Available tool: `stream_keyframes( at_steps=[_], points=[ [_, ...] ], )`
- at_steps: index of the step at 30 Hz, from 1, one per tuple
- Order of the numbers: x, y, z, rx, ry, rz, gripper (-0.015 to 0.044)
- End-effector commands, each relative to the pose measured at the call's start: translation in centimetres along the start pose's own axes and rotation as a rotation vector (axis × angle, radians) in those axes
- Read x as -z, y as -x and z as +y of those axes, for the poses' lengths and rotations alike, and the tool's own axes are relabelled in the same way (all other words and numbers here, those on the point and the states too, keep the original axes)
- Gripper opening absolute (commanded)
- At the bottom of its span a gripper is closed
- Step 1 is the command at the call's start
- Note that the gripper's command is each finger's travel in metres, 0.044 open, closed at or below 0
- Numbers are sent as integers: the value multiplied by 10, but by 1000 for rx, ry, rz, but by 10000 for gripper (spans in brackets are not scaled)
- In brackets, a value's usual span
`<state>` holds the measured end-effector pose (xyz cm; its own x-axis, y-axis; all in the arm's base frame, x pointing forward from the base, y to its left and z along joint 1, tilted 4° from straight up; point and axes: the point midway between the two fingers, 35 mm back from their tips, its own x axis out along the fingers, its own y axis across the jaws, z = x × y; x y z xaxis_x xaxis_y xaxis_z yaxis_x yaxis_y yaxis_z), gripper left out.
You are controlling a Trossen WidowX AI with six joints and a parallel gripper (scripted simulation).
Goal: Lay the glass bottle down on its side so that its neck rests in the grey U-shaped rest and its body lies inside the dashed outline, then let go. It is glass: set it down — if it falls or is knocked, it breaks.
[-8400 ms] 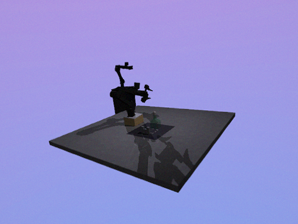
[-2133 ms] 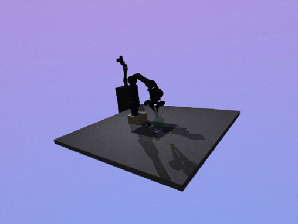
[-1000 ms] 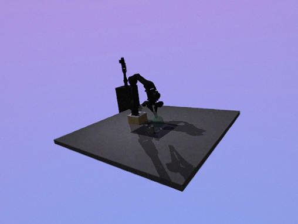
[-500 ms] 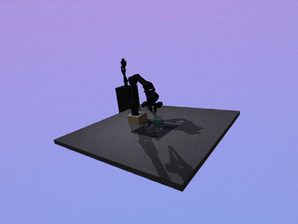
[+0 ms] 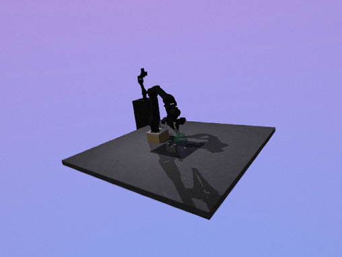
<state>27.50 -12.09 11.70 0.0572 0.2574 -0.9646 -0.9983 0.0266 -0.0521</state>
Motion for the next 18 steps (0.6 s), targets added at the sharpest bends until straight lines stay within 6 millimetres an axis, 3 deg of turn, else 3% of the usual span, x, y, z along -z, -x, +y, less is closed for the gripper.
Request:
stream_keyframes(
  at_steps=[1,18],
  points=[
    [10,1,1,-1,-3,11,121],
    [26,2,3,5,7,-24,121]
  ],
)
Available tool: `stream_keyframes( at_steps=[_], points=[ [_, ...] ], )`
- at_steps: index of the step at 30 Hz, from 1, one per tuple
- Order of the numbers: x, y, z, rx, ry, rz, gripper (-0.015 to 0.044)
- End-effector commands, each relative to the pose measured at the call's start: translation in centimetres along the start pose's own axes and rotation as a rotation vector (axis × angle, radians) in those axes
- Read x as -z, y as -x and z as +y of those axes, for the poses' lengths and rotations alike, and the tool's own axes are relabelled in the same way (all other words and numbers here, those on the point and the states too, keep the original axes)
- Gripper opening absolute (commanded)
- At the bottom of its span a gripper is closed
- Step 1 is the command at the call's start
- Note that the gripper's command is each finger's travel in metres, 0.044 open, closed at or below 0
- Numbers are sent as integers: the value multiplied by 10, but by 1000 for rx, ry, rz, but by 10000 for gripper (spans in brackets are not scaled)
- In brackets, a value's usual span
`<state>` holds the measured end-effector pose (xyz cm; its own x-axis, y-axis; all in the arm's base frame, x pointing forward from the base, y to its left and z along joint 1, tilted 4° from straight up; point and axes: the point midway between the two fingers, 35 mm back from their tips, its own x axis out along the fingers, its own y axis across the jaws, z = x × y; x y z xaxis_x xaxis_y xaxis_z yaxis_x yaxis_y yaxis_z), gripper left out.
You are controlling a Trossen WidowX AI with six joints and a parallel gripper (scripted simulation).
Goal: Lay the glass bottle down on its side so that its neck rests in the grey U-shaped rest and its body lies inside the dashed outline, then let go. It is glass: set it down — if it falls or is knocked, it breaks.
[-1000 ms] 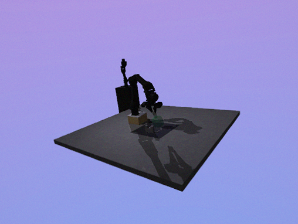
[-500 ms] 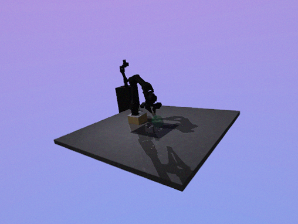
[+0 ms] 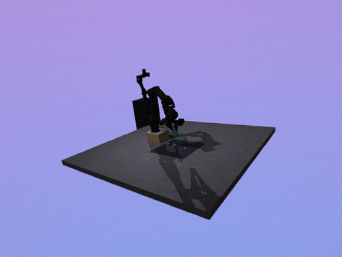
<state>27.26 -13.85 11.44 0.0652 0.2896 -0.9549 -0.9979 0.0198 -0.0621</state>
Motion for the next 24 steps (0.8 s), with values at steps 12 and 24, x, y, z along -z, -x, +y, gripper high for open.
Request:
stream_keyframes(
  at_steps=[12,24],
  points=[
    [24,0,3,5,2,-6,121],
    [40,-2,5,13,3,-17,121]
  ],
)
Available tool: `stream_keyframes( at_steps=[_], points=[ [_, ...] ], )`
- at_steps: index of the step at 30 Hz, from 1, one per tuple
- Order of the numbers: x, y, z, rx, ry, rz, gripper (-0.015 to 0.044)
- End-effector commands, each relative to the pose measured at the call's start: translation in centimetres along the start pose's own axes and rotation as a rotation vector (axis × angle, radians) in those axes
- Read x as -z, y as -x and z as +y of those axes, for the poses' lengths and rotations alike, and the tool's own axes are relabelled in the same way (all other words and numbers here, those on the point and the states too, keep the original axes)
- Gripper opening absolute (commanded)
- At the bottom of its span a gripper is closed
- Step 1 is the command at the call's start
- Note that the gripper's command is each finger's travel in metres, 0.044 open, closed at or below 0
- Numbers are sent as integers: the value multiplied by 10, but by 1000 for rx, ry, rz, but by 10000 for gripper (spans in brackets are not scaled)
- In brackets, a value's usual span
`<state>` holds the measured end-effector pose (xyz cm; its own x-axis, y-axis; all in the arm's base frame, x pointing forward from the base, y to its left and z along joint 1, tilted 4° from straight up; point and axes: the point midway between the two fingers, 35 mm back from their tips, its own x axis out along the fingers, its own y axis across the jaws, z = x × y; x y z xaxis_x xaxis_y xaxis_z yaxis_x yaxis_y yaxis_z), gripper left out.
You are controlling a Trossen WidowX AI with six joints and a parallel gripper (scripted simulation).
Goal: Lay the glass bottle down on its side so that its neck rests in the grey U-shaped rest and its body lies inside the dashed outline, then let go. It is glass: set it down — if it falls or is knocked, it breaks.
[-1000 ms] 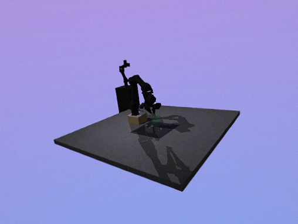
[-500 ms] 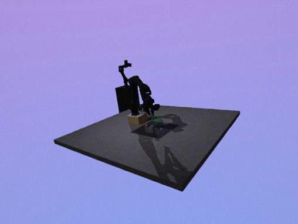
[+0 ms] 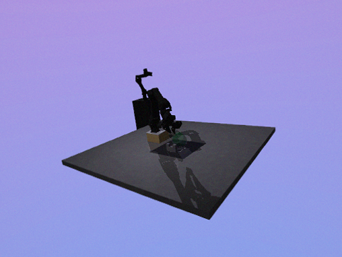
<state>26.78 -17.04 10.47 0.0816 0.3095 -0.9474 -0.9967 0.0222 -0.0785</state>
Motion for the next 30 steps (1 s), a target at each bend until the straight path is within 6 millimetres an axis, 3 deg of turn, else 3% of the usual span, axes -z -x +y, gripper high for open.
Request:
stream_keyframes(
  at_steps=[1,30],
  points=[
    [8,-2,1,-3,0,4,121],
    [45,-12,6,16,-13,-2,121]
  ],
)
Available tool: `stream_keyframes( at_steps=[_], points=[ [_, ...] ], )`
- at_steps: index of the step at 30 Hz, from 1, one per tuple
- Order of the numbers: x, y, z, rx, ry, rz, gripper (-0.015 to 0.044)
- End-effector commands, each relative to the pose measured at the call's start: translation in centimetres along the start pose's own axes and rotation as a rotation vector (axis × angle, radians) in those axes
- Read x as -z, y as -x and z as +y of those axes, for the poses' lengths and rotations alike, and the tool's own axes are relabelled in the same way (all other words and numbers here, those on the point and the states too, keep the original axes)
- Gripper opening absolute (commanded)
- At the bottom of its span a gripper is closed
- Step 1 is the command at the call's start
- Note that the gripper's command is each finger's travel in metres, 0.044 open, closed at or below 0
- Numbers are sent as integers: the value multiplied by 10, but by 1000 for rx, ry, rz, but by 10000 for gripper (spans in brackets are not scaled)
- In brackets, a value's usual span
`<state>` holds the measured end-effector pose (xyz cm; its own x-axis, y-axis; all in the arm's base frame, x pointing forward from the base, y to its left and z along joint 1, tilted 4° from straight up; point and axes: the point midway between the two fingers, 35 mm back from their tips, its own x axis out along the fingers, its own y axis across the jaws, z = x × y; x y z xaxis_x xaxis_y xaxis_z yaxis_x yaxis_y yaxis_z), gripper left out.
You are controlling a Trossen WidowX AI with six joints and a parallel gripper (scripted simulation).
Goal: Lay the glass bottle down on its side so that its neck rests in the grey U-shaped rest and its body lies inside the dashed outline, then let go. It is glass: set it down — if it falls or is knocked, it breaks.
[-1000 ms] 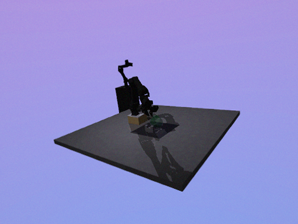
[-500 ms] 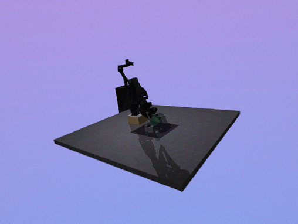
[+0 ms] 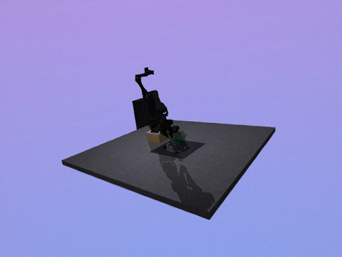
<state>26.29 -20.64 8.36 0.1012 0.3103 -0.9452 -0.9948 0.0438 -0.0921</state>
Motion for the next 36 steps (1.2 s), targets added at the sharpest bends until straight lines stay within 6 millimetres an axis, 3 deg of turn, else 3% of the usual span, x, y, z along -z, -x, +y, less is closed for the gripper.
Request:
stream_keyframes(
  at_steps=[1,36],
  points=[
    [5,-4,0,-3,3,0,121],
    [27,-14,3,15,-22,8,121]
  ],
)
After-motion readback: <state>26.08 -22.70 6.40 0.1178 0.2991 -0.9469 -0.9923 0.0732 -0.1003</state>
